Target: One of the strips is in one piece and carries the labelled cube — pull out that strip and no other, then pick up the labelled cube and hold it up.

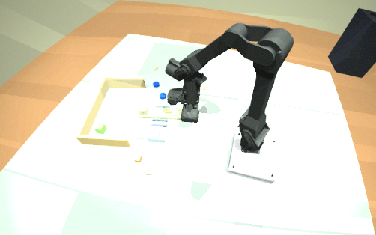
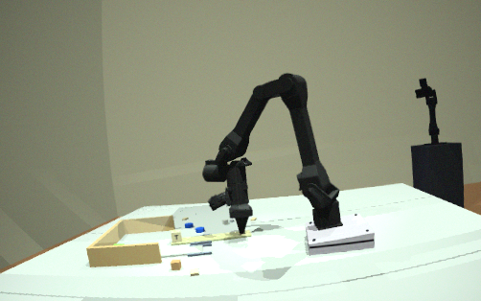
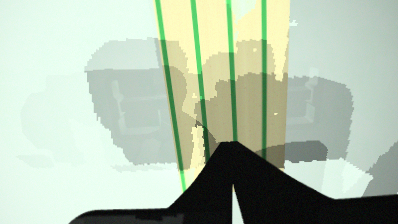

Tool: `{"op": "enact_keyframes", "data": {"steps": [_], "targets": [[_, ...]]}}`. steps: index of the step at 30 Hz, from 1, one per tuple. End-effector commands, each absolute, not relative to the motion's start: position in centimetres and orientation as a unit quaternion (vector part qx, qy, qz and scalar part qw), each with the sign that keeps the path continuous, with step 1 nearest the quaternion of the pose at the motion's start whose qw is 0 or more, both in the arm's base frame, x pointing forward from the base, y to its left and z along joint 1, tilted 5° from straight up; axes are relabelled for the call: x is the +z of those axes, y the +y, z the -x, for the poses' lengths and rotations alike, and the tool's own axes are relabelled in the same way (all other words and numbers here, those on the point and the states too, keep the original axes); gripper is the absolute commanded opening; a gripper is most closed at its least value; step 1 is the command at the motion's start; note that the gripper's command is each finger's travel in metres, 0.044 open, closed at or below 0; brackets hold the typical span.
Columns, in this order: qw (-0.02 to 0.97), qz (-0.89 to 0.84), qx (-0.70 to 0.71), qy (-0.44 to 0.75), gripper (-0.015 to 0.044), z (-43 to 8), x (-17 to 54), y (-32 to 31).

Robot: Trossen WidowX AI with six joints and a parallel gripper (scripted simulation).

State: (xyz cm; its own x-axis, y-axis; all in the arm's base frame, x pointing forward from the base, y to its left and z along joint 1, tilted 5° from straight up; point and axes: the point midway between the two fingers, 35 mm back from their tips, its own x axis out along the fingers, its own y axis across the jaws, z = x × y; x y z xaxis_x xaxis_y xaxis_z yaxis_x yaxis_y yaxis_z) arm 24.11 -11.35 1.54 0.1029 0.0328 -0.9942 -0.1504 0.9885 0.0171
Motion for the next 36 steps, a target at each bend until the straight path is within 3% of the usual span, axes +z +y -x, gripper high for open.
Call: {"op": "enact_keyframes", "data": {"steps": [1,17,26,36], "targets": [[0.735,0.041,0.064,0.673,0.0000,-23.0,1.0,-11.3],[0.735,0.041,0.064,0.674,0.0000,-20.8,0.8,-11.7],[0.735,0.041,0.064,0.674,0.0000,-21.3,5.4,-12.0],[0.731,0.094,0.113,0.666,0.0263,-25.5,5.9,-11.2]]}}
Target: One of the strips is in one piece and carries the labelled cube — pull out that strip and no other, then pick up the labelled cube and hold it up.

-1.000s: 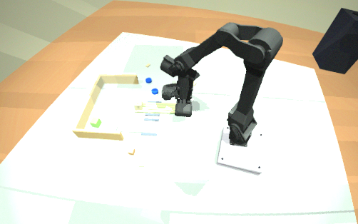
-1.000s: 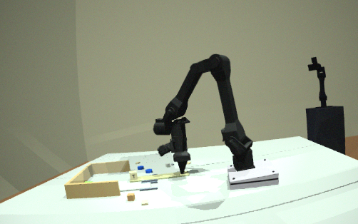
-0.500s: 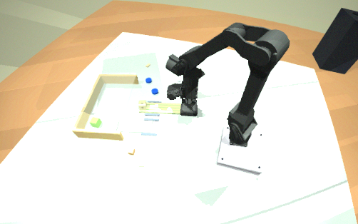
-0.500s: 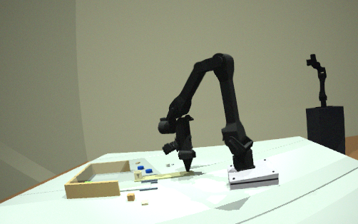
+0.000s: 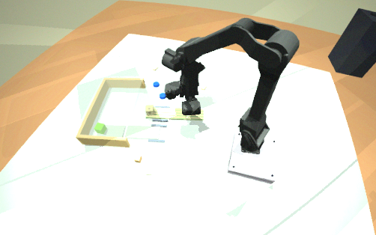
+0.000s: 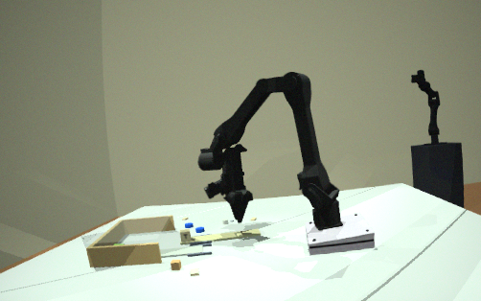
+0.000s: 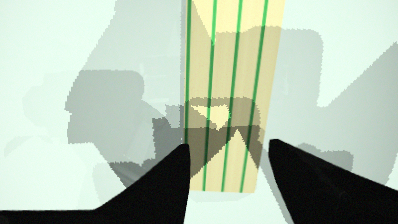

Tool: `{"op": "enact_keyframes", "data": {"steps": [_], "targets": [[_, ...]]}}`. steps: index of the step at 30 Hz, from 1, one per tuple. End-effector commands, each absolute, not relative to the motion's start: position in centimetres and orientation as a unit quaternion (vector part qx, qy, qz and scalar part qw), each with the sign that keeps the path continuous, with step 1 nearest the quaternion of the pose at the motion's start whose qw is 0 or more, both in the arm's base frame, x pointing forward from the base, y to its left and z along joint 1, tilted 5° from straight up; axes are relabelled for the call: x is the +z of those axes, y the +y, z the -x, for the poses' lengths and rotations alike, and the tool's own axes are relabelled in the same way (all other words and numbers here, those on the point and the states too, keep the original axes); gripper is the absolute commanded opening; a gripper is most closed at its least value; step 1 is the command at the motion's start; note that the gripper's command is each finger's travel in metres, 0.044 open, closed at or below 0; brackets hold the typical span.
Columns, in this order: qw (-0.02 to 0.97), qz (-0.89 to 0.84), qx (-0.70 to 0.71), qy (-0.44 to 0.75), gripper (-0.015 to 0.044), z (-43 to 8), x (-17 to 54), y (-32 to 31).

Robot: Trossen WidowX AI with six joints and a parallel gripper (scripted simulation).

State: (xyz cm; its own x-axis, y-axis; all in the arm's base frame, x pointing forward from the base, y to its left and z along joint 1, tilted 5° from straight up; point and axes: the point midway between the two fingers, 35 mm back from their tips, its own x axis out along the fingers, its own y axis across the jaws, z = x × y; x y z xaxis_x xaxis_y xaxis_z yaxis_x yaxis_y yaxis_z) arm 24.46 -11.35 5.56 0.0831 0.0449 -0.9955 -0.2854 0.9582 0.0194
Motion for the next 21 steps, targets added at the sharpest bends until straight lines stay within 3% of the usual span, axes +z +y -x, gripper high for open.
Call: {"op": "enact_keyframes", "data": {"steps": [1,7,21], "targets": [[0.731,0.094,0.113,0.666,0.0289,-25.9,5.9,-11.1],[0.732,0.094,0.113,0.666,0.0440,-28.1,6.3,-10.7],[0.733,0.094,0.113,0.664,0.0440,-33.2,7.4,-9.7]]}}
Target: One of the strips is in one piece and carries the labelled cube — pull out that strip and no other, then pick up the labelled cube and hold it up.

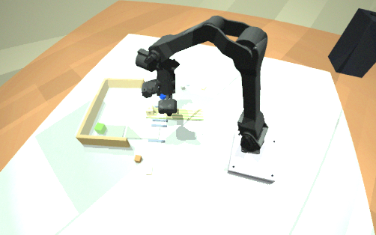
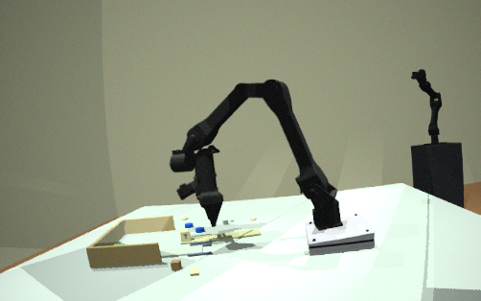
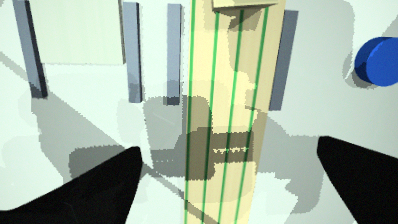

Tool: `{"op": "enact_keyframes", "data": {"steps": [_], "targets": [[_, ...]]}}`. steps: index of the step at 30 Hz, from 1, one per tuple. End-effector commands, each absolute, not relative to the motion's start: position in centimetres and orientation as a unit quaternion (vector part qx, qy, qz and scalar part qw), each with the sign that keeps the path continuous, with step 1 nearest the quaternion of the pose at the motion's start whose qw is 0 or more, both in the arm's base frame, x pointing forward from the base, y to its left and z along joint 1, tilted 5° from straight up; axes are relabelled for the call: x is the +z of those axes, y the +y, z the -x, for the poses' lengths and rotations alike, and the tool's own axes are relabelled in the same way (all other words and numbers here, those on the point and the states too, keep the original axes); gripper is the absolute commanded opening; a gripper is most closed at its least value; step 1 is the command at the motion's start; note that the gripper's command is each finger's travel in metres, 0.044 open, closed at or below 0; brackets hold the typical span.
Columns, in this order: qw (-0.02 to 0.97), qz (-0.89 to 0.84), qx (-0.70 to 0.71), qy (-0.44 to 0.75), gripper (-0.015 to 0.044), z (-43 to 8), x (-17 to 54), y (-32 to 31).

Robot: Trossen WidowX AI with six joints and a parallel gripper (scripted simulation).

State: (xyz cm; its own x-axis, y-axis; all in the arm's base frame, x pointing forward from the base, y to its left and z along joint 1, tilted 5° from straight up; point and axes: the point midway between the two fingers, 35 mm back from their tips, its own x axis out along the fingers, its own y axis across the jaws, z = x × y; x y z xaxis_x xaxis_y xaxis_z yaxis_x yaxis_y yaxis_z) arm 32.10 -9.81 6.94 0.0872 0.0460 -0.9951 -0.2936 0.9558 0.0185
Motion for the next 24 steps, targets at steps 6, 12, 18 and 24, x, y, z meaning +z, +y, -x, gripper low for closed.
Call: {"op": "enact_keyframes", "data": {"steps": [6,12,18,24], "targets": [[0.734,0.094,0.113,0.664,0.0440,-35.3,7.9,-9.3],[0.734,0.094,0.113,0.663,0.0440,-37.4,8.5,-8.9],[0.735,0.094,0.113,0.662,0.0440,-39.5,9.3,-8.6],[0.735,0.094,0.113,0.662,0.0361,-40.1,9.3,-8.5]]}}
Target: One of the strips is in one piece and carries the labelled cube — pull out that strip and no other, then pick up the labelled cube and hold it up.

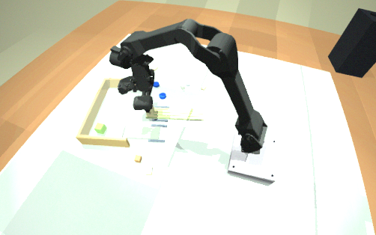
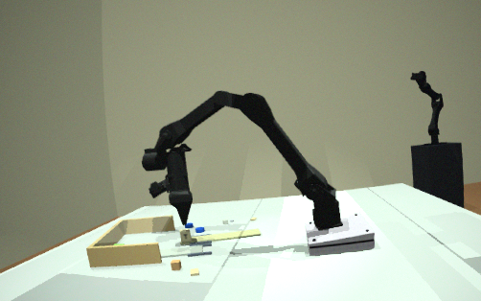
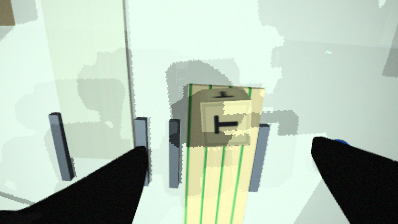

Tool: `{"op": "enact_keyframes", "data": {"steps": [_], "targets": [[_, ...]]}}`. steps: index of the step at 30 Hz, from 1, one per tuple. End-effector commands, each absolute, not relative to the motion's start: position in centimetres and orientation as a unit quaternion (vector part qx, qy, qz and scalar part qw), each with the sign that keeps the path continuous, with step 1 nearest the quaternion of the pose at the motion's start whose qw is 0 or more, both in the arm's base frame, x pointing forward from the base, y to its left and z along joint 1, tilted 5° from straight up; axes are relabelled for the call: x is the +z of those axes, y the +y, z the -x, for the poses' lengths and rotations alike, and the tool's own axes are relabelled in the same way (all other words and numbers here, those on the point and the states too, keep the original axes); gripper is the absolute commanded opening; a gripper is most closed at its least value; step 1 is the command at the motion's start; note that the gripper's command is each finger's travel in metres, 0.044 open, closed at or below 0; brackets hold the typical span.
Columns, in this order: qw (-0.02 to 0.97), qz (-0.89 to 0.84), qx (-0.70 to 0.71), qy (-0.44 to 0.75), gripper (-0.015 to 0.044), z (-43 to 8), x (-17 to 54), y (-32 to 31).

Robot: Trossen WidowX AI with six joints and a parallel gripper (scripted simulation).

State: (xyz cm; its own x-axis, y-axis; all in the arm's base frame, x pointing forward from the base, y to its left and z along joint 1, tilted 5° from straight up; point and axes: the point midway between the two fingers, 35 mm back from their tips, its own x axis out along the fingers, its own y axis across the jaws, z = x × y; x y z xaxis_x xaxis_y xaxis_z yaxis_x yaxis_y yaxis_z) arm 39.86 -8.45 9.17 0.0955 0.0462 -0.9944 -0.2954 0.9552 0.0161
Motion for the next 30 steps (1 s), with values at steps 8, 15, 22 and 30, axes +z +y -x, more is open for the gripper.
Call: {"op": "enact_keyframes", "data": {"steps": [8,15,22,30], "targets": [[0.735,0.094,0.113,0.662,0.0250,-40.3,8.0,-8.5],[0.735,0.094,0.113,0.662,0.0250,-40.4,6.8,-8.4],[0.735,0.094,0.113,0.662,0.0250,-40.5,5.7,-8.4],[0.735,0.094,0.113,0.662,0.0250,-40.5,4.4,-8.3]]}}
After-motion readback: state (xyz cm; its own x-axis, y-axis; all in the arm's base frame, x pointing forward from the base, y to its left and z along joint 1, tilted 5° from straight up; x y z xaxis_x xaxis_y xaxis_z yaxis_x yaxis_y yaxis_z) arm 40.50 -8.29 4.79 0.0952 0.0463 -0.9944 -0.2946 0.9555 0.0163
